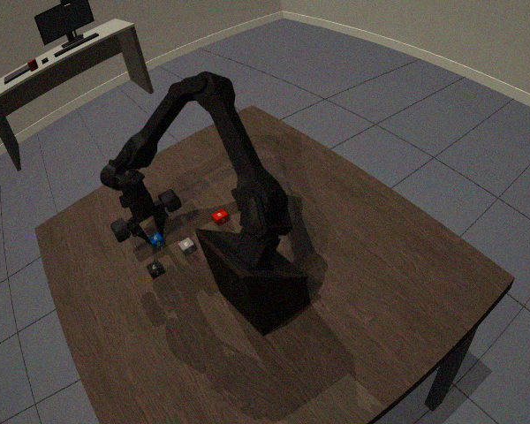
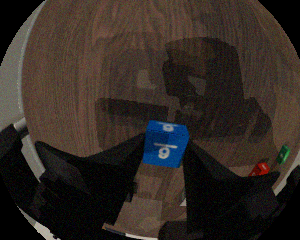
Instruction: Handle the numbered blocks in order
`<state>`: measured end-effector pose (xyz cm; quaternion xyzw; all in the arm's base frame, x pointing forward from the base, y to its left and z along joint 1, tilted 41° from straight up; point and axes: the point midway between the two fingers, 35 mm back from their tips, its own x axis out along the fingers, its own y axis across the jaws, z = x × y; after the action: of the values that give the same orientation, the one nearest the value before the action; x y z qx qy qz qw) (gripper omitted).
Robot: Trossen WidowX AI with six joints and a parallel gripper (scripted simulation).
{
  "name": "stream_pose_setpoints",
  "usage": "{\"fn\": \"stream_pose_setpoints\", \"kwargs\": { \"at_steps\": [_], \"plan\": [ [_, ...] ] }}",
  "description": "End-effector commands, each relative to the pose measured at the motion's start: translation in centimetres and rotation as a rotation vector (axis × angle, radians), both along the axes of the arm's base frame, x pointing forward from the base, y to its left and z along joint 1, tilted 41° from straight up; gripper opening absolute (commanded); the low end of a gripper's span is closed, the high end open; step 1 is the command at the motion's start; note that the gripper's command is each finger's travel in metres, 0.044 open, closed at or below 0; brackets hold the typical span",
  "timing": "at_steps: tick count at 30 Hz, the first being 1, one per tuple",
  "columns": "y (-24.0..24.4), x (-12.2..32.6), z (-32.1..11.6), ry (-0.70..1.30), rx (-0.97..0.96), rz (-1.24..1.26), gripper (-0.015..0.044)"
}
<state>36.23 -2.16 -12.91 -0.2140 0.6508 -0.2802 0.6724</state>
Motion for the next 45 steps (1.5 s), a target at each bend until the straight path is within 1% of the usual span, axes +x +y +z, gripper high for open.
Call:
{"fn": "stream_pose_setpoints", "kwargs": {
  "at_steps": [1,33,45],
  "plan": [
    [-0.1,0.0,0.0,0.004,-0.002,0.004,0.012],
    [0.9,0.0,1.1,0.004,-0.002,0.004,0.012],
    [-0.1,0.0,0.0,0.004,-0.002,0.004,0.012]
  ]
}}
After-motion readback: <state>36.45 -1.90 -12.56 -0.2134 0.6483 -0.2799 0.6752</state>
